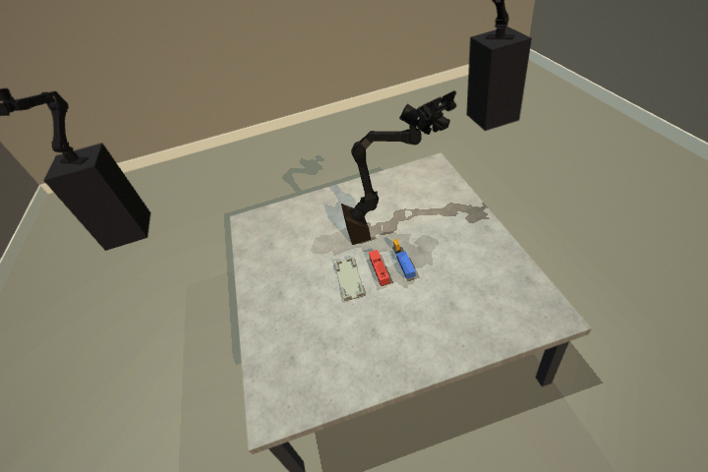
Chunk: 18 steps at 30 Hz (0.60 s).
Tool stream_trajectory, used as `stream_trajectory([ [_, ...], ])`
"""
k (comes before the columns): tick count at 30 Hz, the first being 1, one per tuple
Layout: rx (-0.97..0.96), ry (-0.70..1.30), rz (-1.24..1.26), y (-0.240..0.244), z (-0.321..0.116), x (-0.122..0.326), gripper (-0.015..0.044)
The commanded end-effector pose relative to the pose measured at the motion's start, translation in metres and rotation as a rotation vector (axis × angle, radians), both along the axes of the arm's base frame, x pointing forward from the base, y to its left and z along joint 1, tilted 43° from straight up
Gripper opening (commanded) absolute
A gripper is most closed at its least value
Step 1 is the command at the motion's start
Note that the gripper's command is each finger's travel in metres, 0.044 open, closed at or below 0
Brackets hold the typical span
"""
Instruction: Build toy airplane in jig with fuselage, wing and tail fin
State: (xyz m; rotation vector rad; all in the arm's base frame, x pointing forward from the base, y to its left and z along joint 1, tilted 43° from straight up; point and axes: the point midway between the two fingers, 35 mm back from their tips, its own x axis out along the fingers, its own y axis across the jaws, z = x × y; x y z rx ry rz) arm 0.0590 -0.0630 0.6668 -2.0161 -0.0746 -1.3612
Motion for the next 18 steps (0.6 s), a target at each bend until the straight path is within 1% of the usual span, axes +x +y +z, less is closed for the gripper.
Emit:
stream_trajectory([
  [1, 0.0, 0.0, 0.0, 0.0, 0.0, 0.0, 0.0426],
  [2, -0.006, 0.002, -0.005, 0.001, 0.0, 0.0, 0.044],
  [5, -0.094, 0.031, -0.08, 0.018, 0.002, 0.007, 0.044],
  [11, -0.493, 0.159, -0.409, 0.09, -0.004, 0.049, 0.044],
  [13, -0.589, 0.197, -0.517, 0.104, -0.009, 0.064, 0.044],
  [18, -0.714, 0.241, -0.638, 0.121, -0.017, 0.084, 0.044],
])
